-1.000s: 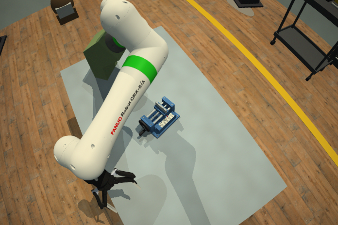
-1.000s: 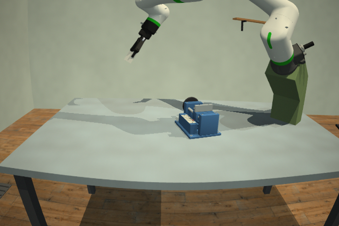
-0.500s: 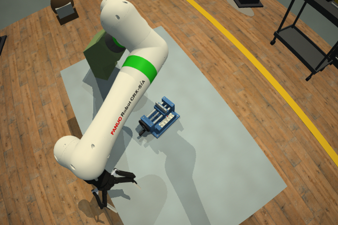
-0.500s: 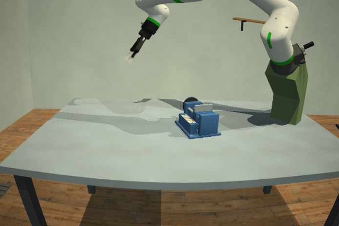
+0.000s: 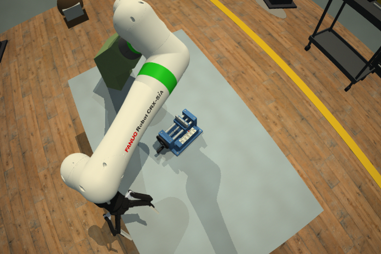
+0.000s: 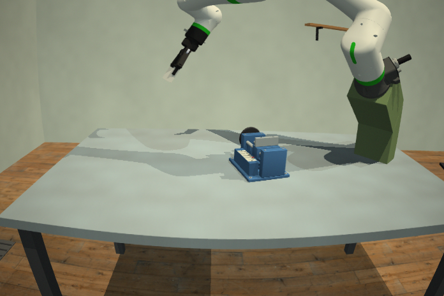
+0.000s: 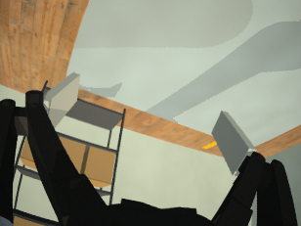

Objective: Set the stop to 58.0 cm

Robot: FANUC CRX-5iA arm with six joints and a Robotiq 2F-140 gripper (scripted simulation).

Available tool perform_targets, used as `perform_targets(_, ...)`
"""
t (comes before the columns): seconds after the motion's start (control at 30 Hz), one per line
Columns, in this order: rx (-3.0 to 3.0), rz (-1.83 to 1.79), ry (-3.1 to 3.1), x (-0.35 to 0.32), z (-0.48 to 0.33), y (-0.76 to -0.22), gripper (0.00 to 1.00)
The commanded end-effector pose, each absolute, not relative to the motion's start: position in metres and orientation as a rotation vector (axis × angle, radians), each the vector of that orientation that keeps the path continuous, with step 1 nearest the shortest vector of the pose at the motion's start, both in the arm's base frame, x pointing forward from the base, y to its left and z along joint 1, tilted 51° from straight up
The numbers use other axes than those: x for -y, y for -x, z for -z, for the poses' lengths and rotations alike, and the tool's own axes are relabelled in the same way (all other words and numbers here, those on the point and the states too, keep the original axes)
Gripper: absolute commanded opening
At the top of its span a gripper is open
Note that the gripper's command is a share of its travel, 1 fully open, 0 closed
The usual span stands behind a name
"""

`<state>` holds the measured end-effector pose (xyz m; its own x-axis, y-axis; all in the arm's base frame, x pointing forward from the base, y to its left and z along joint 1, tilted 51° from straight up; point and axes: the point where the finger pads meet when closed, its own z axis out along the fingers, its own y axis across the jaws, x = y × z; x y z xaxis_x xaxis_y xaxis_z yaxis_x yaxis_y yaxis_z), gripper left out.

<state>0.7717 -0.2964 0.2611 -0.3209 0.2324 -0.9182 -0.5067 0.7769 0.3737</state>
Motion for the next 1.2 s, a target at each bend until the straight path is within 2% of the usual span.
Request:
perform_targets(0.0, -1.748, -0.751, 0.215, 0.298, -0.263, -0.77, 1.0)
perform_targets(0.83, -1.748, -0.751, 0.215, 0.327, -0.295, -0.744, 1.0)
perform_targets(1.03, -1.75, -0.741, 0.228, 0.325, -0.295, -0.743, 1.0)
perform_targets(1.17, -1.764, -0.645, 0.352, 0.299, -0.288, -0.731, 1.0)
